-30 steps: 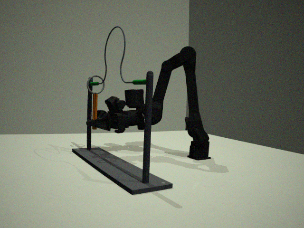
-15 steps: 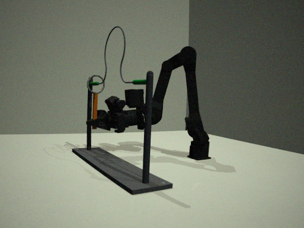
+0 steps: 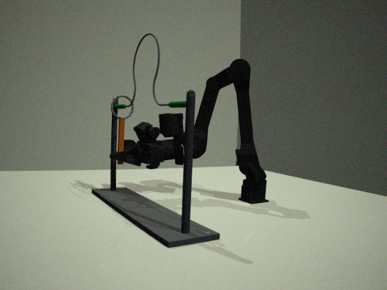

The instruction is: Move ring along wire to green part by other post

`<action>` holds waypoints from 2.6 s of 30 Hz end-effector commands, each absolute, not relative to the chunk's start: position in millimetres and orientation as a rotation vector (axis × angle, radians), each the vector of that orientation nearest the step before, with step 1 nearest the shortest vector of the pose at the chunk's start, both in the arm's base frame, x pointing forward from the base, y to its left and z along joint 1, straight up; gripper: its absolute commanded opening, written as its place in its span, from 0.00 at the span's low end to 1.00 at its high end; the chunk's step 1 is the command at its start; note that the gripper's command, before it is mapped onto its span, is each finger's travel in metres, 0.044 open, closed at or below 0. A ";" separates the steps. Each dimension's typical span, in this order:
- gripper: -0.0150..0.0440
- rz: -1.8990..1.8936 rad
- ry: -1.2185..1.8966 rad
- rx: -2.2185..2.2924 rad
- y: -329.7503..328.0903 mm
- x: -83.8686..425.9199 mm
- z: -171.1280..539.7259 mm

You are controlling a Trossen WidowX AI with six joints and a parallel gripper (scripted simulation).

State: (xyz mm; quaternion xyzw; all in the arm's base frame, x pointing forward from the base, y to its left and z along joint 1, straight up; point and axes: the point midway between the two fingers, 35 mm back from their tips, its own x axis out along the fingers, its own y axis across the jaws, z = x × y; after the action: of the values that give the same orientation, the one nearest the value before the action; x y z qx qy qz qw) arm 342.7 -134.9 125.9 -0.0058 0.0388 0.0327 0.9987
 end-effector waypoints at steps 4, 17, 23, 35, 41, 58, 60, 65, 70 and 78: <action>0.00 0.066 0.077 -0.018 -128.0 342.0 127.6; 0.00 0.071 0.081 -0.013 -114.6 341.5 127.5; 0.00 0.073 0.083 -0.005 -107.6 341.2 127.5; 0.00 0.081 0.086 0.053 -88.4 340.4 127.6; 0.00 0.086 0.087 0.109 -75.9 339.8 128.2; 0.00 0.108 0.090 0.427 -20.8 337.0 142.8; 0.00 0.112 0.096 0.459 -15.9 336.0 145.3; 0.00 0.128 0.135 0.521 -7.1 330.8 151.0; 0.00 0.150 0.183 0.592 2.1 324.5 158.4; 0.00 0.187 0.260 0.702 15.6 312.7 171.3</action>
State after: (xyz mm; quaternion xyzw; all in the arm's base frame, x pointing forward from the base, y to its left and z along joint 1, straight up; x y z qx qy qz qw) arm 317.6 9.3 158.7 0.3199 0.1189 0.0791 0.9366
